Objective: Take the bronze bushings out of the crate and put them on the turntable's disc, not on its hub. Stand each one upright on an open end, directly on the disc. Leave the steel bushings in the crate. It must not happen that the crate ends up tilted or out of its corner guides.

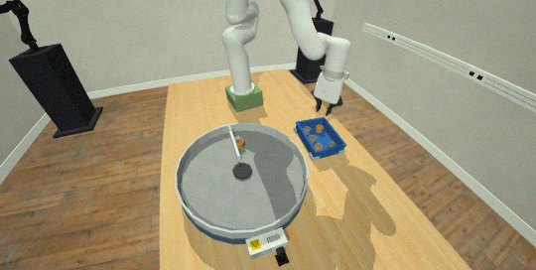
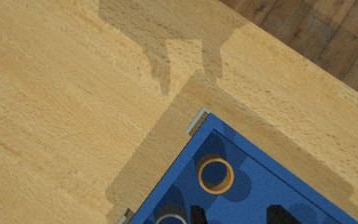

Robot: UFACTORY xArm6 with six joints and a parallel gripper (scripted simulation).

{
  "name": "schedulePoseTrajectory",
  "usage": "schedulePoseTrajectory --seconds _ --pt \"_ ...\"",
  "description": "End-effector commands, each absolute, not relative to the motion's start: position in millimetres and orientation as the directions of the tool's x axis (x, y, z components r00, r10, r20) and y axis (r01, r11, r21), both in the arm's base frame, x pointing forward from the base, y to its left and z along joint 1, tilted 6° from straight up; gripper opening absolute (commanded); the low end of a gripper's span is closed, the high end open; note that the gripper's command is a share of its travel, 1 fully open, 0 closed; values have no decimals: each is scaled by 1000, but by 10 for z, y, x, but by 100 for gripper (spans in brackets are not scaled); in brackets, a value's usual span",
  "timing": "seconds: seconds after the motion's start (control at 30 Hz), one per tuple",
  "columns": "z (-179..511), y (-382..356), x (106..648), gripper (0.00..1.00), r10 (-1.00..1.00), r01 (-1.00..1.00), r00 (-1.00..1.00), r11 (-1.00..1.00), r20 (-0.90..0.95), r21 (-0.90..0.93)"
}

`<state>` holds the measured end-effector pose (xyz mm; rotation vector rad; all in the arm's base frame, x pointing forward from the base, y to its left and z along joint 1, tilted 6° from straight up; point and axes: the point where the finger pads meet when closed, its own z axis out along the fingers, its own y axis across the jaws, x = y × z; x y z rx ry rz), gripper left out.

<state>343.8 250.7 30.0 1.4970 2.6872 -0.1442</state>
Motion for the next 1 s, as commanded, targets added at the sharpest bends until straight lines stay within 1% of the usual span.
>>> schedulePoseTrajectory --seconds 0.0,0.6,0.97 --pt "313 2519 3463 41 845 850 -526 524 -99 -47" --pt "302 2519 3473 41 845 850 -526 524 -99 -47" --pt "-13 2483 3478 41 845 850 -526 524 -99 -47"
